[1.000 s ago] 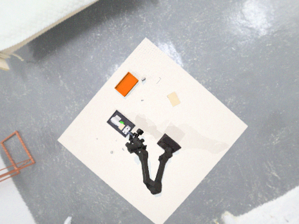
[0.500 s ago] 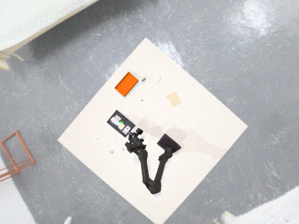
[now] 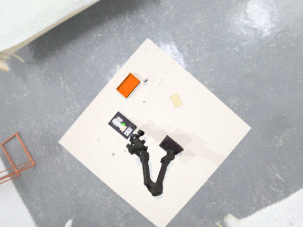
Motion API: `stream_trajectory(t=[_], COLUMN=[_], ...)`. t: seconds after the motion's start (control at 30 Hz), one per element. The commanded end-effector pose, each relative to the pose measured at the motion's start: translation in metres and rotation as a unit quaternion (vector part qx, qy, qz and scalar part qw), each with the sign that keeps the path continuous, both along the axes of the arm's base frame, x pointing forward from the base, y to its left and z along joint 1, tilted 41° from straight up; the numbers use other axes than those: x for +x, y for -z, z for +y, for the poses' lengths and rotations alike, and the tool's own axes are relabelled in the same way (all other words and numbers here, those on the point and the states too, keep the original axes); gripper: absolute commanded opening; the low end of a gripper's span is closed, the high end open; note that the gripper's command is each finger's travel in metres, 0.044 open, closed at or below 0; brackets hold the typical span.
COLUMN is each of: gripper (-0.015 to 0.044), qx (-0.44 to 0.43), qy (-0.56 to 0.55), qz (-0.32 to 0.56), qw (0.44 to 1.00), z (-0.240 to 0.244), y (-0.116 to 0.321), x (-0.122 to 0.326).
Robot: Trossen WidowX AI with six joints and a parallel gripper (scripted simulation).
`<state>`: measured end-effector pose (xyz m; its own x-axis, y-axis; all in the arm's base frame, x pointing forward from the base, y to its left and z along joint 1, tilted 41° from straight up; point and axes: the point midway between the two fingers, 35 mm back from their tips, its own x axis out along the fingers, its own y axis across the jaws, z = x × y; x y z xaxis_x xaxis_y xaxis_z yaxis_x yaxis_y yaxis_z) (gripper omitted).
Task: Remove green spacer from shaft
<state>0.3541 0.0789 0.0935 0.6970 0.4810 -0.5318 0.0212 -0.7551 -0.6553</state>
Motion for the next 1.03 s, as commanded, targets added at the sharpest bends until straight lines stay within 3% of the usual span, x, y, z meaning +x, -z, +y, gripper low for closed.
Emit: stream_trajectory(t=[0.0, 0.6, 1.0], gripper=[0.0000, 0.0000, 0.0315], qx=[0.001, 0.001, 0.000], qy=[0.001, 0.001, 0.000], qz=[-0.004, -0.004, 0.001], qw=[1.000, 1.000, 1.000], z=[-0.0001, 0.0000, 0.0001], y=[-0.0030, -0.0032, 0.0002], x=[0.0038, 0.0062, 0.0023])
